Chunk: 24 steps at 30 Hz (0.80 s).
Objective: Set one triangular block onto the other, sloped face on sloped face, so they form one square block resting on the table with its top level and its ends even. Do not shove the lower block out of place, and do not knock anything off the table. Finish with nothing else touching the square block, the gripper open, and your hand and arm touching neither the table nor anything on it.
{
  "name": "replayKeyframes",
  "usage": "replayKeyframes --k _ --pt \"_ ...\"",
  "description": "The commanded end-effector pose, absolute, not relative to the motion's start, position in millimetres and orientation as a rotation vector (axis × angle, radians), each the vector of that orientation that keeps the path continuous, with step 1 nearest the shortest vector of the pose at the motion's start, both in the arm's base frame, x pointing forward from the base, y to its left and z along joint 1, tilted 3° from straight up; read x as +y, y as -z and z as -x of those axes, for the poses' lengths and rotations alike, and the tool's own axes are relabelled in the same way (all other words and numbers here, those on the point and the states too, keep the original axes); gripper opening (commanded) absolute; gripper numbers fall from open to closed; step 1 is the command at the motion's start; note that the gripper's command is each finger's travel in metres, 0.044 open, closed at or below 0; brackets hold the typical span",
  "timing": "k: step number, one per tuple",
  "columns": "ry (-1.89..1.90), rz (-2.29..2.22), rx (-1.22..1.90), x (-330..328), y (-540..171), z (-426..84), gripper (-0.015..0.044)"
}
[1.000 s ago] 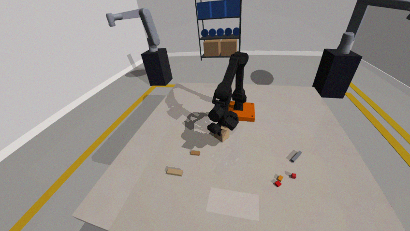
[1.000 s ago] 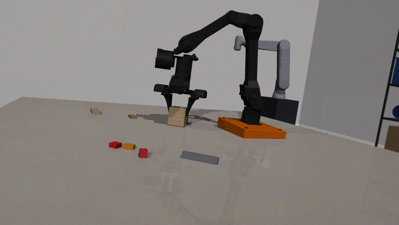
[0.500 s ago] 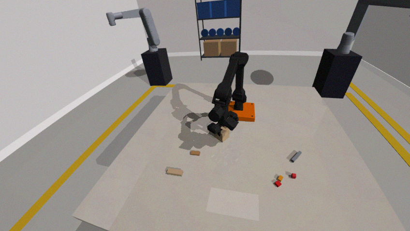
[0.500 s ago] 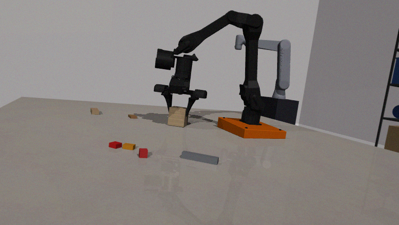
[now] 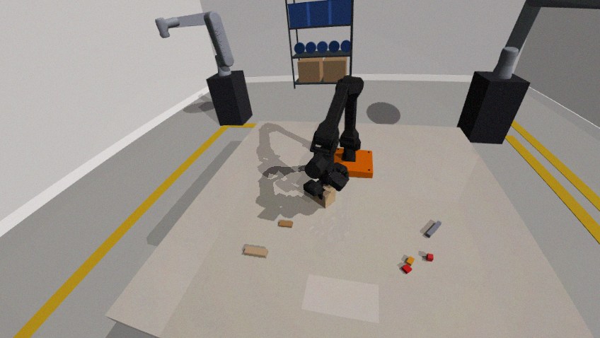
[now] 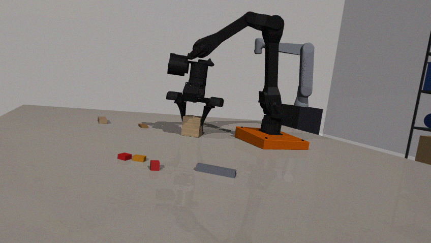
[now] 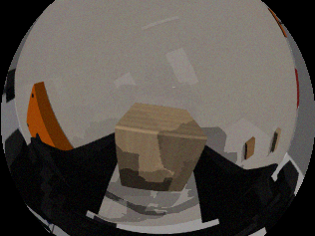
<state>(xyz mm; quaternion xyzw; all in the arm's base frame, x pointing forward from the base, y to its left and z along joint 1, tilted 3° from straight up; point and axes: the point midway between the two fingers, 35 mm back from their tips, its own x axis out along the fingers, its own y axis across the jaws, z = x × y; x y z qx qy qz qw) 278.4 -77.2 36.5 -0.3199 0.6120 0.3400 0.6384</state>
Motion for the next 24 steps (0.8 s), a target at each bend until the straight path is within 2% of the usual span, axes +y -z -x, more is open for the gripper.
replayKeyframes --k 1,6,22,24 --pt "-0.776 0.730 1.397 -77.2 -36.6 -278.5 0.0000" --pt "-0.777 0.736 1.399 -77.9 -36.2 -278.2 0.0000" --pt "-0.776 0.730 1.397 -77.2 -36.5 -278.4 0.0420" --pt "-0.776 0.730 1.397 -77.2 -36.5 -278.4 0.0440"
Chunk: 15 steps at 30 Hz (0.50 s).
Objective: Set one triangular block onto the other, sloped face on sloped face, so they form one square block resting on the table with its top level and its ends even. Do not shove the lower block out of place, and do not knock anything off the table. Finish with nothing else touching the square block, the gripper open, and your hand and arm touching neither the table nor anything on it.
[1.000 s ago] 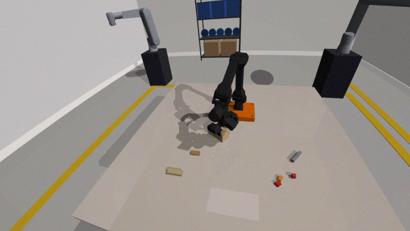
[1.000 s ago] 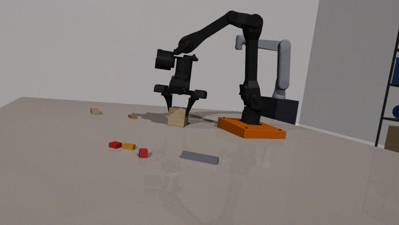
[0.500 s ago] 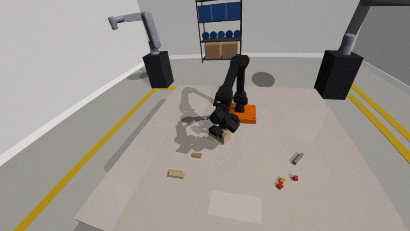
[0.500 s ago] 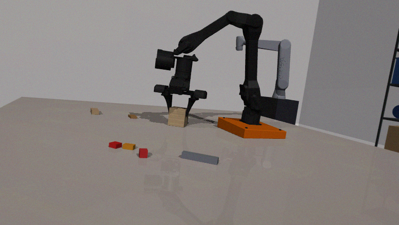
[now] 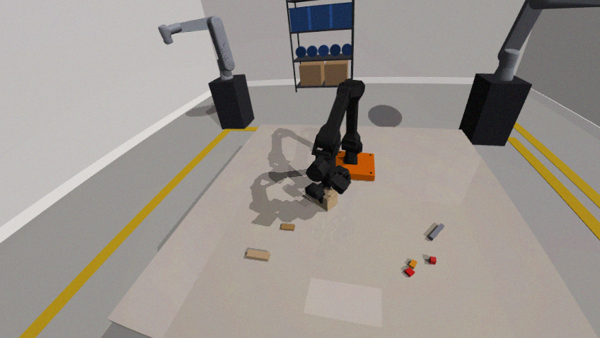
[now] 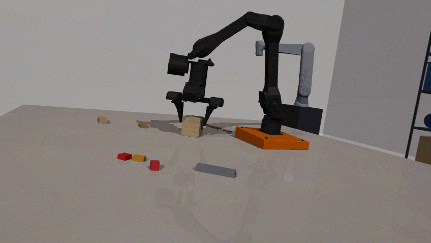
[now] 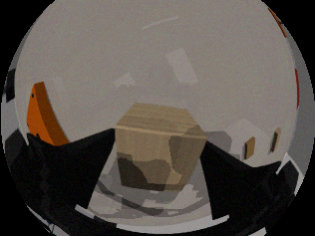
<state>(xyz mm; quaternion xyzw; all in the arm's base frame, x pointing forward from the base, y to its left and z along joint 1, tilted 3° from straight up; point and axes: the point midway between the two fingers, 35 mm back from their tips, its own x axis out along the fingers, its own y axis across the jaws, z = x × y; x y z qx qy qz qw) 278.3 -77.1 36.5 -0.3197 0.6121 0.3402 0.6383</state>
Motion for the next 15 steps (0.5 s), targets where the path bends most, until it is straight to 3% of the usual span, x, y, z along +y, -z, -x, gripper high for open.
replayKeyframes --k 1,7,15 --pt "-0.776 0.730 1.397 -77.2 -36.5 -278.4 0.0440" --pt "-0.776 0.730 1.397 -77.5 -39.0 -278.9 0.0440" --pt "-0.776 0.731 1.397 -82.1 -137.6 -278.3 0.0440"
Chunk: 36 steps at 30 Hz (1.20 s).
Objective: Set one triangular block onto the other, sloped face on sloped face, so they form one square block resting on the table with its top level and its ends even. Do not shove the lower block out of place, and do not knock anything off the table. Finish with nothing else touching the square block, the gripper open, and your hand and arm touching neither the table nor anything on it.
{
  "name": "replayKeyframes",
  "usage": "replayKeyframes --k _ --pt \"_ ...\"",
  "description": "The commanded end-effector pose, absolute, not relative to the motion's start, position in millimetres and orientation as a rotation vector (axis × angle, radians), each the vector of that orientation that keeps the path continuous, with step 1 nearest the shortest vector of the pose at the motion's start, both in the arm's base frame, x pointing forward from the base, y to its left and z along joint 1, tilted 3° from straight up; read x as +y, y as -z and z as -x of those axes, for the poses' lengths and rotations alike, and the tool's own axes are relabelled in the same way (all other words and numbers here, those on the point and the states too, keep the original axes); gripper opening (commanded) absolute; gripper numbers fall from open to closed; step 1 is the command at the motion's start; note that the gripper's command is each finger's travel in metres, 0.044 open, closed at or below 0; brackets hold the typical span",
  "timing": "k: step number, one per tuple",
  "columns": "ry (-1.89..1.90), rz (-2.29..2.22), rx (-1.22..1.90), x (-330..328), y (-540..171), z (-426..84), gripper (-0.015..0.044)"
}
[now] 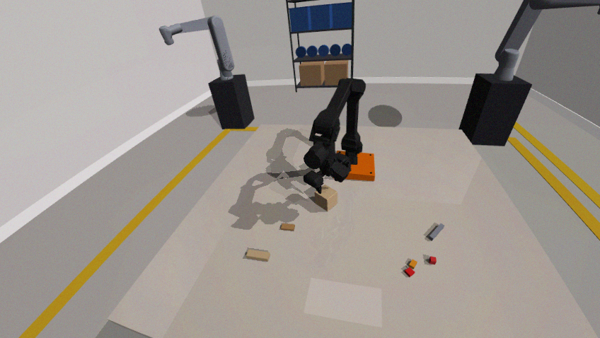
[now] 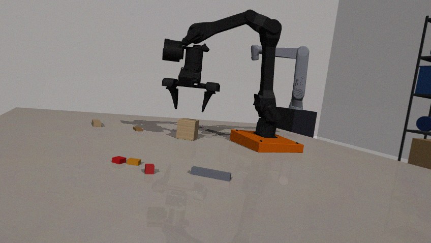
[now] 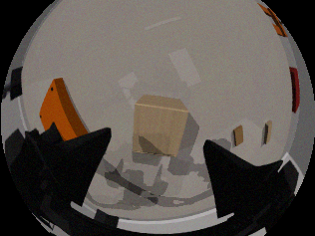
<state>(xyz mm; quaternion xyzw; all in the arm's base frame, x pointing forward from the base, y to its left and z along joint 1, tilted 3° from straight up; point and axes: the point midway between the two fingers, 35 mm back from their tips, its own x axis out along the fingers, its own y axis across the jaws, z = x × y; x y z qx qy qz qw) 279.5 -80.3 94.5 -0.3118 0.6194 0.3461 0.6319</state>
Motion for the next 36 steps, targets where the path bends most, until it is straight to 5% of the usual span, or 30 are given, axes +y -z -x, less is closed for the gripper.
replayKeyframes --k 1,36 --pt "-0.776 0.731 1.397 -82.0 -144.3 -276.9 0.0440" --pt "-0.760 0.738 1.384 -82.5 -142.7 -279.7 0.0440"
